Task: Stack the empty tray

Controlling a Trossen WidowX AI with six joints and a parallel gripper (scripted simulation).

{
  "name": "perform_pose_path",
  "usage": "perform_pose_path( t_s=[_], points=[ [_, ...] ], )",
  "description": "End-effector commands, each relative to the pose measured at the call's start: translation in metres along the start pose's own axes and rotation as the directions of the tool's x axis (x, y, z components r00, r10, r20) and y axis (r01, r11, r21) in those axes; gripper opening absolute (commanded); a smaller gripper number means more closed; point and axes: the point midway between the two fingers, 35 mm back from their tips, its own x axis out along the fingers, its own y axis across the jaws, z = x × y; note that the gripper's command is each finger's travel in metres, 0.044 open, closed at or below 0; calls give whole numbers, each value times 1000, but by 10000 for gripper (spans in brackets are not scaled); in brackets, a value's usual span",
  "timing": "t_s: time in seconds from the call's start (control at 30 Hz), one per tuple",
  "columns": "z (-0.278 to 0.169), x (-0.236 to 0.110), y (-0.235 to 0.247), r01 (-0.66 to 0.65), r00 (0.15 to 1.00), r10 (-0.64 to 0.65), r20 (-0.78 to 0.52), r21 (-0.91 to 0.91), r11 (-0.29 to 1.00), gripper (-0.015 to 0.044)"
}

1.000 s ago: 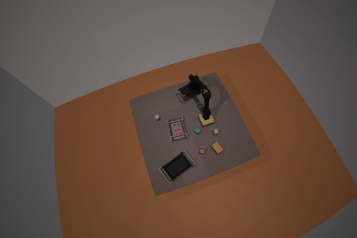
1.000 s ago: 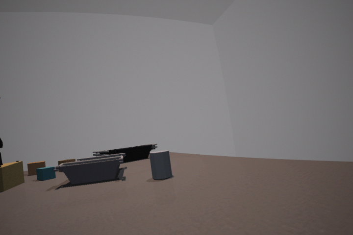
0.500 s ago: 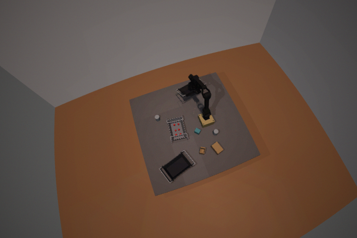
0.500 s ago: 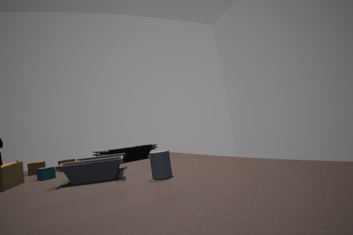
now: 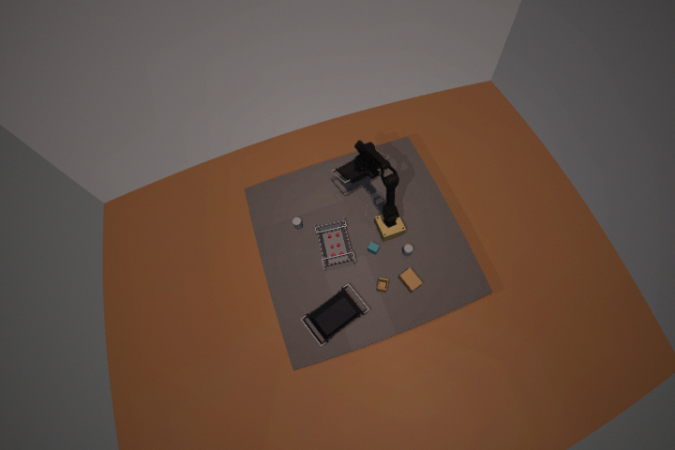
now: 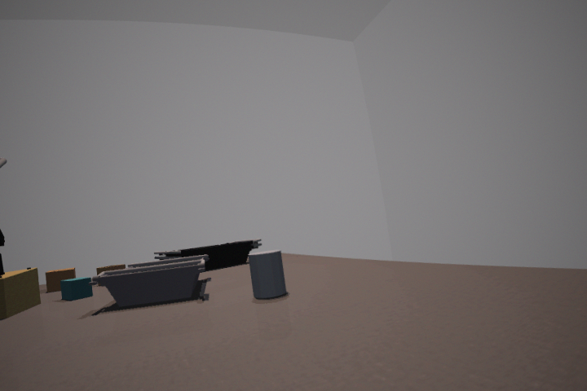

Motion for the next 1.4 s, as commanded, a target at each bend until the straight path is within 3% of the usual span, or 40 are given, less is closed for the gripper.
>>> perform_pose_path(
  t_s=[0.0,1.37],
  points=[
    [-17,-4,5,-18,1000,18,-2,-40,999,0],
    [-172,-4,-19,-17,1000,6,-27,-424,905,0]
  ],
)
